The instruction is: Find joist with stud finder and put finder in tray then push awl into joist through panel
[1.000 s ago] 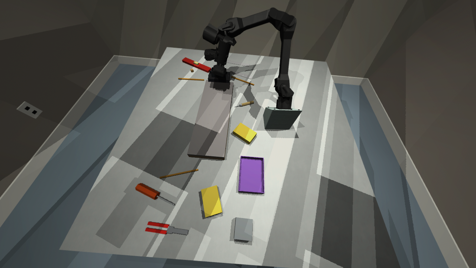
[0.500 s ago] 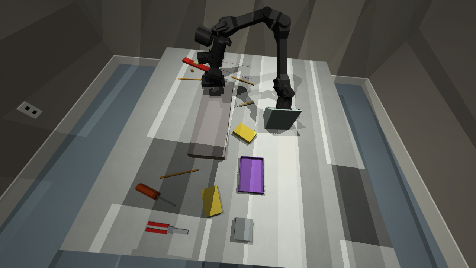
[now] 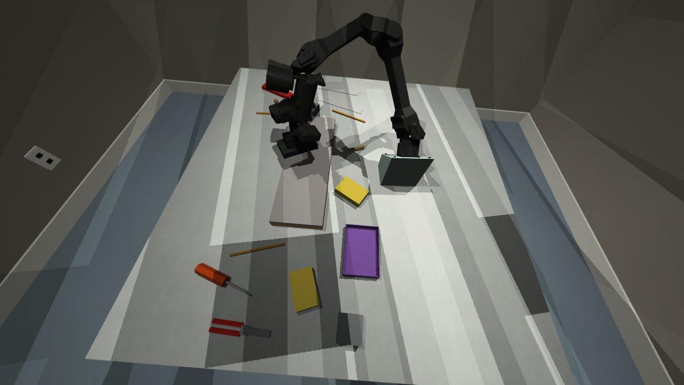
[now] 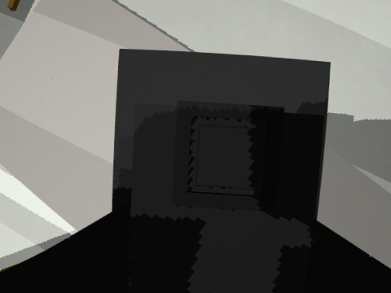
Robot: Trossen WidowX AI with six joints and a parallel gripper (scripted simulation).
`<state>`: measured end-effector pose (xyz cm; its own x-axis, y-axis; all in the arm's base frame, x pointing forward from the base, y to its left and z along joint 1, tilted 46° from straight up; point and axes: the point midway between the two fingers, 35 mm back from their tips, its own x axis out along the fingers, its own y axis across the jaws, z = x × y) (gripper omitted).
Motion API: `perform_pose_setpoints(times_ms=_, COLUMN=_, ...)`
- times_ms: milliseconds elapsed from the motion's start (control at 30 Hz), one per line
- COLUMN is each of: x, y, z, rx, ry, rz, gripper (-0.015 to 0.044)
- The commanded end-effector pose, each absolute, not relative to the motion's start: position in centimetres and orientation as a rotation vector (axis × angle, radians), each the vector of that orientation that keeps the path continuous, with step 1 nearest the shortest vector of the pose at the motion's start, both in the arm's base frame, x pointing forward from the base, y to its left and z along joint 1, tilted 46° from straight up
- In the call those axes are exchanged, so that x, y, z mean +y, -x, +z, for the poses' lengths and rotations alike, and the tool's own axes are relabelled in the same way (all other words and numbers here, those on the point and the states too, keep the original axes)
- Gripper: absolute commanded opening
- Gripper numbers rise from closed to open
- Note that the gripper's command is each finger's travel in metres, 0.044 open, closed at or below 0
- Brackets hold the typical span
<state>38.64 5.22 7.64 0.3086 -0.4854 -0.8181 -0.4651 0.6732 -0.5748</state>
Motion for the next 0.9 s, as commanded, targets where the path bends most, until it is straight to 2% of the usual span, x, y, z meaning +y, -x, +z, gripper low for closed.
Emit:
perform_pose_setpoints(times_ms=0, x=8.2, y=-38.3, z=5.7, rx=1.316, ry=0.943, rz=0.075, gripper=0.0000)
perform_pose_setpoints(times_ms=400, x=16.4, y=-34.4, z=-2.3, rx=1.383, ry=1.108, rz=0.346, gripper=0.0000)
perform_pose_setpoints(times_ms=867, x=22.8, y=-26.2, z=-11.2, rx=1.457, ry=1.319, rz=0.627, gripper=0.0000)
